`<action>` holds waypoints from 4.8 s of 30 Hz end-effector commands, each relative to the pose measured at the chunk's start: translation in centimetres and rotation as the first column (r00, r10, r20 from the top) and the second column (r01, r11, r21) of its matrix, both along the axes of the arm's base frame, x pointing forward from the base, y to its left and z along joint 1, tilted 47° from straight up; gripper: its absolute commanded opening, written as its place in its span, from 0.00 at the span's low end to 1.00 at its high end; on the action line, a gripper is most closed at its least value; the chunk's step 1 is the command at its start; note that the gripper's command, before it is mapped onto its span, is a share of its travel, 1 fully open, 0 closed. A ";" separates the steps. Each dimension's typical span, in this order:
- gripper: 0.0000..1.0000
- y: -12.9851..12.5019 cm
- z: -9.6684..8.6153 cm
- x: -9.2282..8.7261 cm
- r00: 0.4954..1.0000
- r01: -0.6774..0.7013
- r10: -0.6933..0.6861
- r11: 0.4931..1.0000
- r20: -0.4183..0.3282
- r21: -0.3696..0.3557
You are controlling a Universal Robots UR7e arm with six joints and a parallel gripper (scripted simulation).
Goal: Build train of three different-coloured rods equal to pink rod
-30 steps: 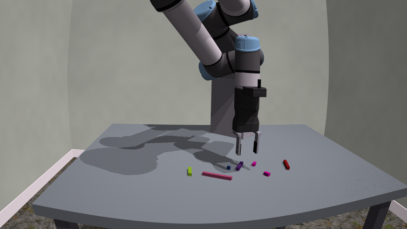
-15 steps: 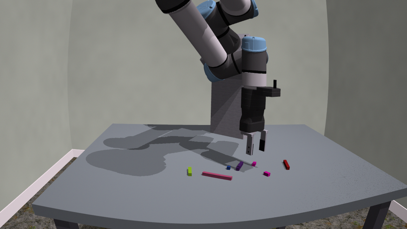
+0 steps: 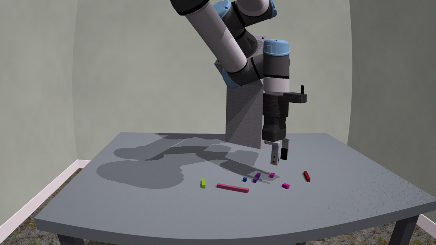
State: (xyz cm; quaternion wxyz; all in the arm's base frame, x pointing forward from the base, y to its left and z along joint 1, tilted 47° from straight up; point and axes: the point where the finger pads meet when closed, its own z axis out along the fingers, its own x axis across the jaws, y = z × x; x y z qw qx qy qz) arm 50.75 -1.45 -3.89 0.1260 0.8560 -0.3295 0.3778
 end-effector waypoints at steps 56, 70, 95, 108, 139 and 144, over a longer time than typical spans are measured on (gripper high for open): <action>1.00 0.0 0.0 0.0 1.000 -0.007 0.007 1.000 -0.002 -0.007; 1.00 0.0 0.0 0.0 1.000 -0.007 0.007 1.000 -0.002 -0.007; 1.00 0.0 0.0 0.1 1.000 -0.006 0.006 1.000 -0.002 -0.006; 1.00 -0.2 0.3 0.1 0.999 0.033 -0.034 0.999 0.024 0.027; 1.00 -2.4 2.2 0.3 0.835 0.382 -0.508 0.811 0.209 0.443; 1.00 -2.9 2.5 0.3 0.770 0.423 -0.599 0.736 0.218 0.528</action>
